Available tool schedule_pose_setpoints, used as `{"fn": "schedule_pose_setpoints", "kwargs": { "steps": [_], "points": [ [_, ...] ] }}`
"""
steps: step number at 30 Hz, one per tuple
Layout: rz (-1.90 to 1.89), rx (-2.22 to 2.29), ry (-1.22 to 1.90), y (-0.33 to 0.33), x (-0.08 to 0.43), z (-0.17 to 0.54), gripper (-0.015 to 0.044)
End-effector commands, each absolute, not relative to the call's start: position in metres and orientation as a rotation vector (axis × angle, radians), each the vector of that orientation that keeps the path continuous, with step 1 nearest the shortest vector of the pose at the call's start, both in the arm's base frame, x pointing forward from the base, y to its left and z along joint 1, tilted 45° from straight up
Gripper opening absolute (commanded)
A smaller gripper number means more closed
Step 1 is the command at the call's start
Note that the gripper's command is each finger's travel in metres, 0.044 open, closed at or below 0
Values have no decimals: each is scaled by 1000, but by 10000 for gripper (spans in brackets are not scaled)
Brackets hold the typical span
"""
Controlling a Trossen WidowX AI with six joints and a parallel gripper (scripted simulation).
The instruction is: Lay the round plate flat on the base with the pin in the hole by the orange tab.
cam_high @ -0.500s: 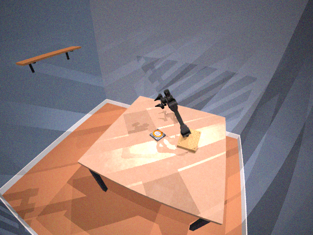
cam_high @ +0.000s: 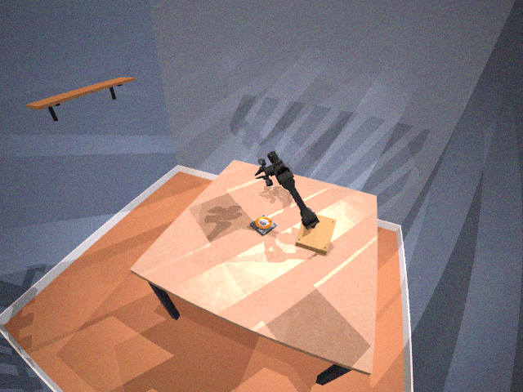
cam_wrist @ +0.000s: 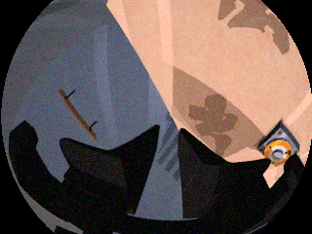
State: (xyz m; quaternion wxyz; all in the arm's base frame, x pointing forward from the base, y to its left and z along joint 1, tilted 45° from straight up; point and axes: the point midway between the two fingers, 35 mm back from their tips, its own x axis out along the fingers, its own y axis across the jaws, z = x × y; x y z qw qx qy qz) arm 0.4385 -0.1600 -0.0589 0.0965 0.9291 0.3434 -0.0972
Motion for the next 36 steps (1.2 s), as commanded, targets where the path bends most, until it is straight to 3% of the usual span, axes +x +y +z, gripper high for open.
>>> {"fn": "schedule_pose_setpoints", "kwargs": {
  "steps": [1, 9, 36],
  "points": [
    [-237, 2305, 1088, -113, 423, -60, 0],
    [-98, 1790, 1214, -68, 394, -55, 0],
    [525, 710, 1479, 13, 286, -26, 0]
  ]
}}
